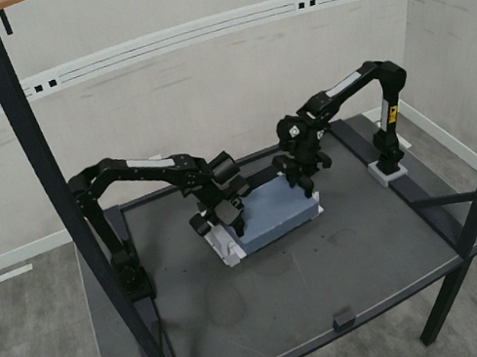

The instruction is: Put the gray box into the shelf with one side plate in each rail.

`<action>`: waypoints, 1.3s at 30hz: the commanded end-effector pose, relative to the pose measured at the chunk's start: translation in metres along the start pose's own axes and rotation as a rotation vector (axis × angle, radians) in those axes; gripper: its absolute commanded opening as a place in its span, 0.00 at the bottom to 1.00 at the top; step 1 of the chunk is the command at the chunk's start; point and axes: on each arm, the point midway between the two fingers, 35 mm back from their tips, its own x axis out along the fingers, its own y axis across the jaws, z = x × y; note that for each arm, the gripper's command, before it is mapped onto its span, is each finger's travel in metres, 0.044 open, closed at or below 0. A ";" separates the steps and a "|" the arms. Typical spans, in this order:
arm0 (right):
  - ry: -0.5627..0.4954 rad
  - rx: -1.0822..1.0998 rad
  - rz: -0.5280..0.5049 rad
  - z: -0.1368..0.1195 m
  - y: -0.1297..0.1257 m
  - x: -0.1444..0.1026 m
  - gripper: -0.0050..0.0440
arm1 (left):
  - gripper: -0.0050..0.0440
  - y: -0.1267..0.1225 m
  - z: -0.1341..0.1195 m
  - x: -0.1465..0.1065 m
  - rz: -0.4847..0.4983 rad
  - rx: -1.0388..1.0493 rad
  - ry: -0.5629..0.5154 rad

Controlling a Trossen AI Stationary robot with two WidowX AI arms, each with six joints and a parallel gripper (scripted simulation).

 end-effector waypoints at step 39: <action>0.002 -0.013 0.043 0.058 0.015 -0.018 0.36 | 0.37 0.003 -0.055 -0.014 0.053 0.004 -0.013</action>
